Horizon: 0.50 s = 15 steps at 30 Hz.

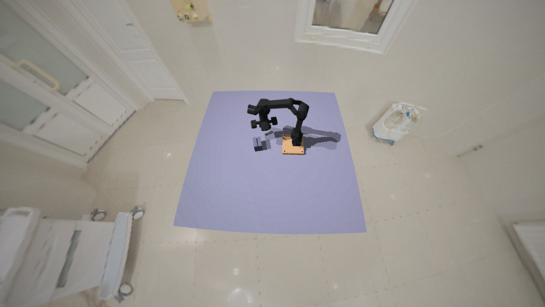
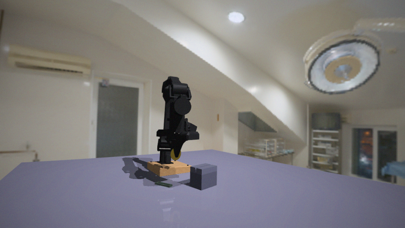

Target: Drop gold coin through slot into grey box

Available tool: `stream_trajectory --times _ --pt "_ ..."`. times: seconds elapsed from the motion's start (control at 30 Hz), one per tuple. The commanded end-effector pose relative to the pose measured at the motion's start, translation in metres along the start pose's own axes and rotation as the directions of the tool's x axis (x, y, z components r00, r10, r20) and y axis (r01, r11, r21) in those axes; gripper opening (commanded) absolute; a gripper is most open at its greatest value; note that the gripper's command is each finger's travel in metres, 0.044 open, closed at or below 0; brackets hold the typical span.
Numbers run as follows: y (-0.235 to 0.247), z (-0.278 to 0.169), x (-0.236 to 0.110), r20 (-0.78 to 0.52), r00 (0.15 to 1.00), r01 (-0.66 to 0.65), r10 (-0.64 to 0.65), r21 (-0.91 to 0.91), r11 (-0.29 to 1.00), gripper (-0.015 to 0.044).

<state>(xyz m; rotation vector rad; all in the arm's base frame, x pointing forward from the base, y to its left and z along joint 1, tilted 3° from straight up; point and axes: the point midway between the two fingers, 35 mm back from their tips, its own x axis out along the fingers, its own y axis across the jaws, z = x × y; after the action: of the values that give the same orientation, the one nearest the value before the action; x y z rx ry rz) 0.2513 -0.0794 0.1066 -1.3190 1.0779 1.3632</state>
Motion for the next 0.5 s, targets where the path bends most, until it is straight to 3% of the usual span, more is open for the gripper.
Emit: stream_trajectory --times 0.0,0.47 --pt "-0.009 0.005 -0.001 0.001 1.0 0.003 -0.003 0.006 1.0 0.0" --pt "-0.034 0.027 -0.001 0.003 1.0 0.006 -0.006 0.013 1.0 0.0"
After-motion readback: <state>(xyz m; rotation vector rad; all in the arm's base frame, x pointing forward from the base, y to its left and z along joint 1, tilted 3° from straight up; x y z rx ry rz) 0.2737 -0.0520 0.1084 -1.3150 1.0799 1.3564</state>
